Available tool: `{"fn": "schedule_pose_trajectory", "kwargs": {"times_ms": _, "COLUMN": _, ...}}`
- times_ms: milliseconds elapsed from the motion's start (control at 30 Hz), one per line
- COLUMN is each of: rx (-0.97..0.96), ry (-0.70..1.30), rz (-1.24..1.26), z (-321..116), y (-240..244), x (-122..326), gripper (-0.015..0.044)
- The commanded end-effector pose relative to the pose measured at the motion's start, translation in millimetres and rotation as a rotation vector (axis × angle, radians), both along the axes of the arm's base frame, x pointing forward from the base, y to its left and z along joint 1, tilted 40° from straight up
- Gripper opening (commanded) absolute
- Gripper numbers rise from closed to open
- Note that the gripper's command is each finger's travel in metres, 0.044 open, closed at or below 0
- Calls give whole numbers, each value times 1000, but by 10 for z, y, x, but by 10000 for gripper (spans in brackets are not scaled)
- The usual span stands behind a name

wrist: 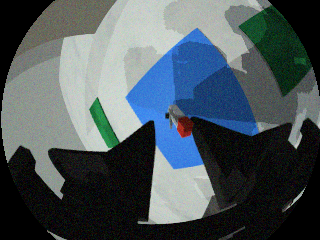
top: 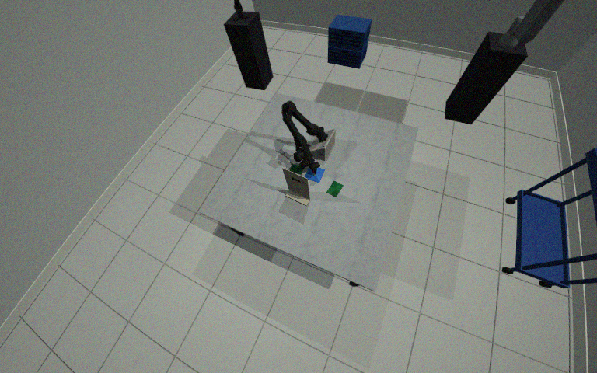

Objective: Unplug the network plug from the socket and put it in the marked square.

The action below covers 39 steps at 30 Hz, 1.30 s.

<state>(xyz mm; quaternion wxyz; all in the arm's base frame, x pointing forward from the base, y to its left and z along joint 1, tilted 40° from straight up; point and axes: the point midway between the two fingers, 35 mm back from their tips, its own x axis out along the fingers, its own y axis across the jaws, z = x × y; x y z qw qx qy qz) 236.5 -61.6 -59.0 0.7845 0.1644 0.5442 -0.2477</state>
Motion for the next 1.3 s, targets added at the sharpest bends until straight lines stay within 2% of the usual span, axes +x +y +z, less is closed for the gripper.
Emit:
{"fn": "schedule_pose_trajectory", "kwargs": {"times_ms": 0, "rx": 0, "ry": -2, "rz": -2, "z": 31, "y": 6, "x": -2, "gripper": 156}}
{"fn": "schedule_pose_trajectory", "kwargs": {"times_ms": 1267, "rx": 4, "ry": 0, "rz": 1, "z": 340, "y": 162, "x": -23, "gripper": 156}}
